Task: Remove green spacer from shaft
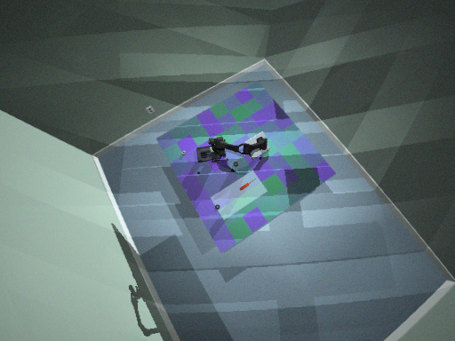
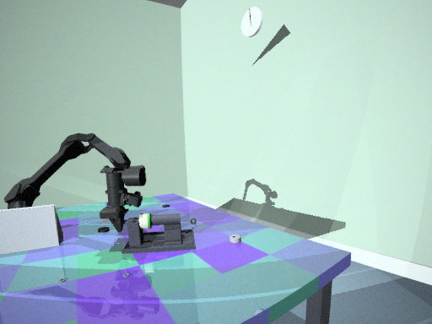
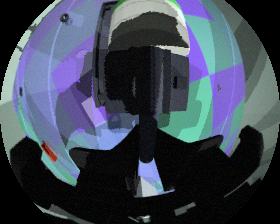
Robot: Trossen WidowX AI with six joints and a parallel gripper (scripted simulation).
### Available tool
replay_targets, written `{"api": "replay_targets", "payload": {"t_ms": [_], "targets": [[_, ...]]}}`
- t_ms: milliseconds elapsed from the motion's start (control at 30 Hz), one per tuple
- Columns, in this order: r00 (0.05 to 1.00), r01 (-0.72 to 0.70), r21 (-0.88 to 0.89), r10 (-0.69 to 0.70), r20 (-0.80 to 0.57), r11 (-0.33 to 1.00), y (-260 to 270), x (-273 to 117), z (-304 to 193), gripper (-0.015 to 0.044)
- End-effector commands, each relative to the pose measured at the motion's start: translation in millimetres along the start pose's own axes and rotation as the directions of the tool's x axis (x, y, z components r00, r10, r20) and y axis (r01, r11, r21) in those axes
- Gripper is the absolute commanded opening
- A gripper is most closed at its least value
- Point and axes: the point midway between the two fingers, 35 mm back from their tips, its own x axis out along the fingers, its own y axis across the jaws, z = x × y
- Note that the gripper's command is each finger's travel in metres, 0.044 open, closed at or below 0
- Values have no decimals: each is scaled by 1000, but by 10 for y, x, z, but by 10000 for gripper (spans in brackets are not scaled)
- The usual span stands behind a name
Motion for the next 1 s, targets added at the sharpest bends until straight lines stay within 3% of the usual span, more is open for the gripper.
{"api": "replay_targets", "payload": {"t_ms": [0,967], "targets": [[1000,-1,-3,1,0,1000,2,1,-9,0],[1000,-1,-3,1,0,1000,1,1,-45,0]]}}
